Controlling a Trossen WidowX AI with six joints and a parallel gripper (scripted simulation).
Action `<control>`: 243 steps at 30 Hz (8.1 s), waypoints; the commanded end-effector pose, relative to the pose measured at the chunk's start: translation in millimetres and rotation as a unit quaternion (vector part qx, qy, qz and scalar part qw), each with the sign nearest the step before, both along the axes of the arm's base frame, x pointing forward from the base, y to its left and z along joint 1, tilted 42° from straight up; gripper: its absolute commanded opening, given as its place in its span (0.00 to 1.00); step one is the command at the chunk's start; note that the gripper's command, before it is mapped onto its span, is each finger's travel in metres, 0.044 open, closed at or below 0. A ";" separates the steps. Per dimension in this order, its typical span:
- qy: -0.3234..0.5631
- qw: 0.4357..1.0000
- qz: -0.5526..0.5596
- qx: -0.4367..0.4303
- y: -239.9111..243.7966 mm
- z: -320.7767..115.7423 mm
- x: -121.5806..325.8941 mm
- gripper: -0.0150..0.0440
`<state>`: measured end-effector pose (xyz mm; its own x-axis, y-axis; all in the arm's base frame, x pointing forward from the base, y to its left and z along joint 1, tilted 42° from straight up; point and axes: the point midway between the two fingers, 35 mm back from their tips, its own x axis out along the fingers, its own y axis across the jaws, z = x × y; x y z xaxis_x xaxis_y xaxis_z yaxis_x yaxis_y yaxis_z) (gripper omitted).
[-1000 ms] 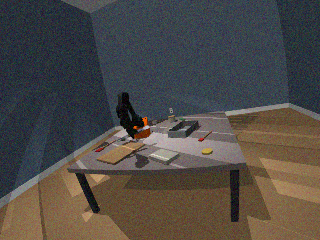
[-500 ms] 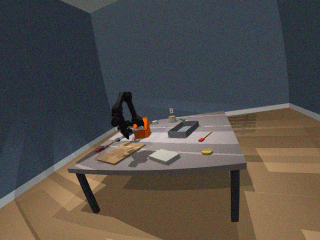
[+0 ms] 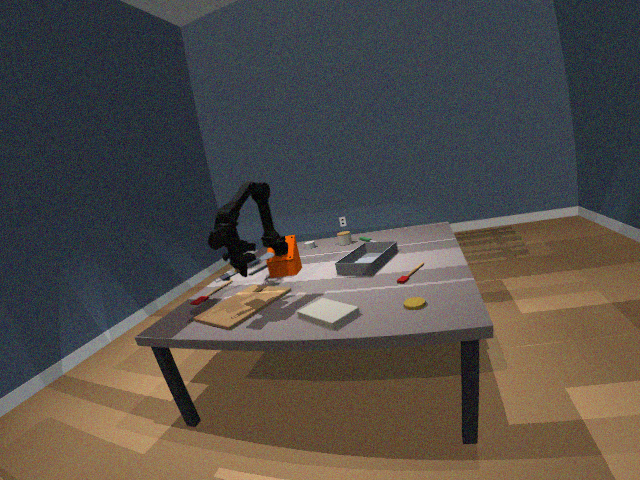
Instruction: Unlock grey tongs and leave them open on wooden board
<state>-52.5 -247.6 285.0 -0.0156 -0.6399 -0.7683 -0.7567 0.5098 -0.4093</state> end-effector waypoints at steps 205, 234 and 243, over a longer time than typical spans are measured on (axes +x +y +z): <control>0.113 0.990 0.065 -0.062 23.8 20.8 -48.2 0.00; 0.109 0.990 0.073 -0.047 -9.8 -8.7 -56.7 0.00; 0.108 0.990 0.076 -0.042 -20.2 -19.1 -57.9 0.00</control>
